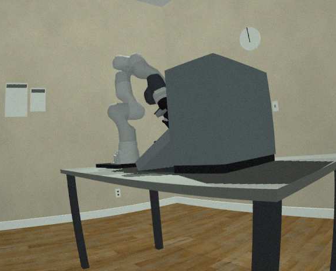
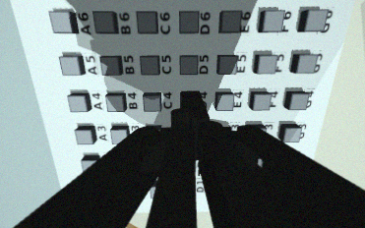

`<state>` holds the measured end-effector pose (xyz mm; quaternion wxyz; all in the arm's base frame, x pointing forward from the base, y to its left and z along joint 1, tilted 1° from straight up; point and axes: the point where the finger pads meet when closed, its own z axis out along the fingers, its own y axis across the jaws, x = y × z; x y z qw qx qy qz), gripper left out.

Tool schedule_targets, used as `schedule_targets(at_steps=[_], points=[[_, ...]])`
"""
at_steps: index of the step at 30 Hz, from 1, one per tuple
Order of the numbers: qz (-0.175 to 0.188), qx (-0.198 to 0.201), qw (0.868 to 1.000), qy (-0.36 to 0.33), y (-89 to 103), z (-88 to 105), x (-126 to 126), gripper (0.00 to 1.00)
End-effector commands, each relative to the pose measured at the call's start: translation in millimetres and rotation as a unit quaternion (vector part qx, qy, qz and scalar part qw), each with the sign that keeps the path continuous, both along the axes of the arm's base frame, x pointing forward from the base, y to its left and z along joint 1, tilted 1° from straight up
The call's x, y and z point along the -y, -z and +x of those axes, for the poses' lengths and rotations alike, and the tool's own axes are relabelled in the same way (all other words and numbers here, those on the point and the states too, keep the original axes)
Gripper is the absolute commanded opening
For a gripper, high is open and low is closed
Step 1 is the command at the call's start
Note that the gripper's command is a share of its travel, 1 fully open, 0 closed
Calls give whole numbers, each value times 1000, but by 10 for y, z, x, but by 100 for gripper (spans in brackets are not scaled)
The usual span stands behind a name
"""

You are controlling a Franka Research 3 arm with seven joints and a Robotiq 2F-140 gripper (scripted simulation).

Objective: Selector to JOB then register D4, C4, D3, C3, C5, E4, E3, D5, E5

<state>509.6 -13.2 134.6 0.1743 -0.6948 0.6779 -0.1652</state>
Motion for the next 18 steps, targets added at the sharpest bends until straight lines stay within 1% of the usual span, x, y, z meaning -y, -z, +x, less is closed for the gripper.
schedule_targets(at_steps=[1, 18], points=[[0, 1, 1000, 0, -2, 8, 1, 10], [0, 1, 1000, 0, 17, 18, 0, 10]])
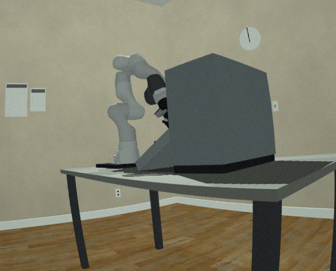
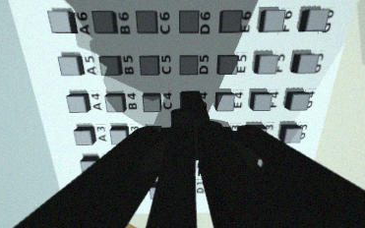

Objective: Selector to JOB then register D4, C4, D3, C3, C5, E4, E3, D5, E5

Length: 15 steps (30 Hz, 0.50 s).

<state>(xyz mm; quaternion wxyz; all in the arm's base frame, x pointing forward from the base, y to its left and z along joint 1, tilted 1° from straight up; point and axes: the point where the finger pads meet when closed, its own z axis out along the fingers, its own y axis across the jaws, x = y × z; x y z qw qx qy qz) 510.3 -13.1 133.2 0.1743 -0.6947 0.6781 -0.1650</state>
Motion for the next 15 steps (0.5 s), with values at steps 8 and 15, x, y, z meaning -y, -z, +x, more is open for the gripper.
schedule_targets(at_steps=[8, 15], points=[[0, 1, 1000, 0, 24, 23, 1, 10], [0, 1, 1000, 0, 49, 36, 0, 10]])
